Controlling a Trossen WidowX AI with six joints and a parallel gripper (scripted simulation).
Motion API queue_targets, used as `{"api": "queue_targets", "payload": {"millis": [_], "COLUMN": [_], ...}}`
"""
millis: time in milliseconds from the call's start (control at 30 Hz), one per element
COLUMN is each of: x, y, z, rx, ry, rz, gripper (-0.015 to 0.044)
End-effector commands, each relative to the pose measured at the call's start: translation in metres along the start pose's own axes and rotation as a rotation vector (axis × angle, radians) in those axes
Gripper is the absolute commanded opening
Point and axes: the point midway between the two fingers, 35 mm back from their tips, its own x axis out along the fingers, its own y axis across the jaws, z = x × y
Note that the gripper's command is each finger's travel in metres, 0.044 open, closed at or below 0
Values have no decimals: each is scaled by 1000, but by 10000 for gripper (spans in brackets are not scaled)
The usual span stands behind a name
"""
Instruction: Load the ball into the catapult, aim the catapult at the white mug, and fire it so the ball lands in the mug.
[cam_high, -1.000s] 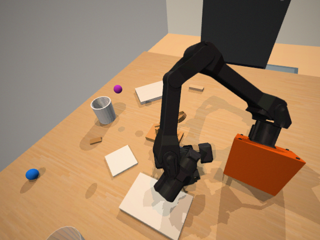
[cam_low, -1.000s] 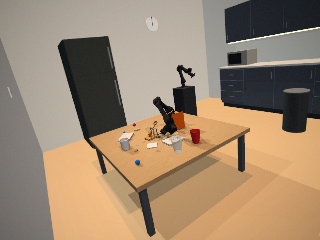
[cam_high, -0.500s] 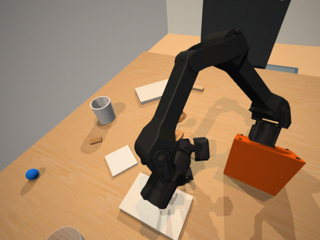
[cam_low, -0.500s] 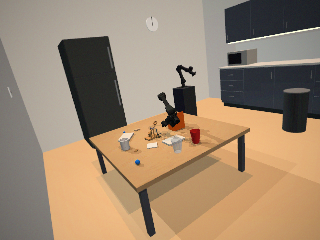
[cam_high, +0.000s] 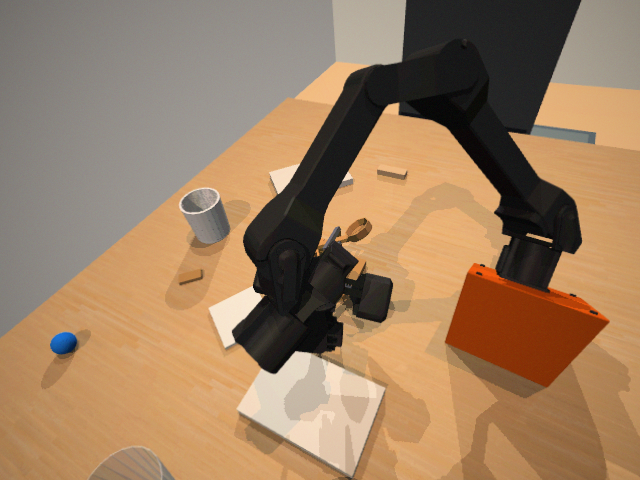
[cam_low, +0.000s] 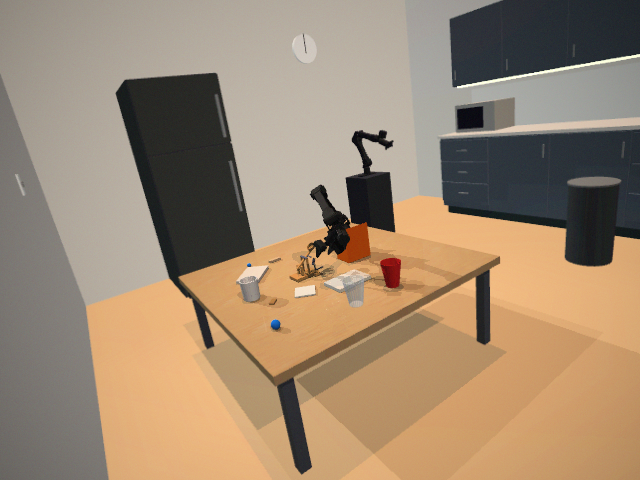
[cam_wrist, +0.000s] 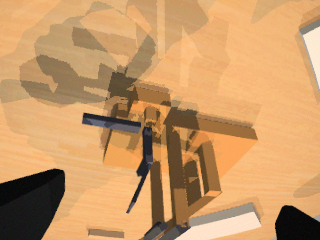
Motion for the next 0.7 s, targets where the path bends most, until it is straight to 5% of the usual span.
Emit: {"api": "queue_targets", "payload": {"millis": [0,667], "x": [-3,-4], "y": [-16,-108], "z": [-3,-46], "rx": [114,739], "ry": [-54,-282], "rz": [6,48], "gripper": [440,440]}}
